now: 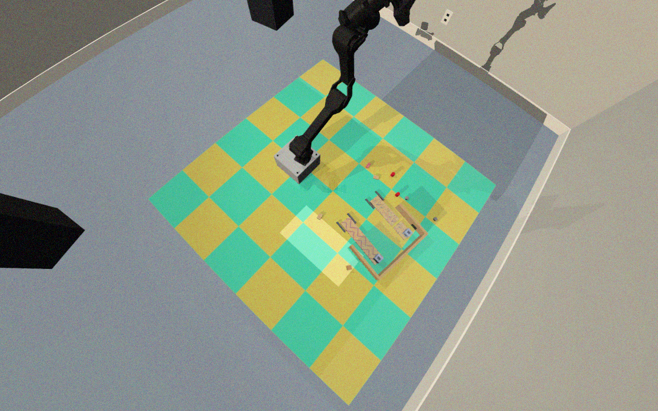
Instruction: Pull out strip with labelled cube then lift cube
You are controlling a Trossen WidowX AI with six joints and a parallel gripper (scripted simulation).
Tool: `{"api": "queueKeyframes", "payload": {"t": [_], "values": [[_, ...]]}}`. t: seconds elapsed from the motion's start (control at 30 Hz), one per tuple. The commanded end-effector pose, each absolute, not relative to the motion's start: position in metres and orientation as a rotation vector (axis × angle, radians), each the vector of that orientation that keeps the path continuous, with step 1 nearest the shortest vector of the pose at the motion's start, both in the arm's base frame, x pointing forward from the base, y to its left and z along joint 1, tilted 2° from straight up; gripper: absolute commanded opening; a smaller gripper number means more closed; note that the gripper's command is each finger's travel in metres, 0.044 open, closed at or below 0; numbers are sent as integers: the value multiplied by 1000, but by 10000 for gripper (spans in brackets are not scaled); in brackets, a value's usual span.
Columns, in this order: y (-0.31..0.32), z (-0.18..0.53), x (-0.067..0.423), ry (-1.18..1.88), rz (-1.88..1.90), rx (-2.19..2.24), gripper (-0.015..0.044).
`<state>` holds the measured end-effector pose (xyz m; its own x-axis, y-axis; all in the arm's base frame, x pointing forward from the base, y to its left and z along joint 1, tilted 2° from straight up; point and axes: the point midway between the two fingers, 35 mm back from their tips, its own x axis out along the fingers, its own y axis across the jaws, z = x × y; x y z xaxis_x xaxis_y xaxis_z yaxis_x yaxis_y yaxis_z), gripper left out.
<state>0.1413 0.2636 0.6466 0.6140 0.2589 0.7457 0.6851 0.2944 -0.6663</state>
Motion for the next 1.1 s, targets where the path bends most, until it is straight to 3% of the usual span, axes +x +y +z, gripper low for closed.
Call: {"api": "queueKeyframes", "payload": {"t": [0.0, 0.23, 0.47, 0.77, 1.07], "values": [[208, 669, 98, -999, -397, -1096, 400], [105, 680, 58, -1041, -464, -805, 400], [-3, 661, 62, -988, -513, -510, 400], [-114, 594, 121, -785, -537, -180, 400], [-164, 489, 208, -472, -503, 33, 400]]}}
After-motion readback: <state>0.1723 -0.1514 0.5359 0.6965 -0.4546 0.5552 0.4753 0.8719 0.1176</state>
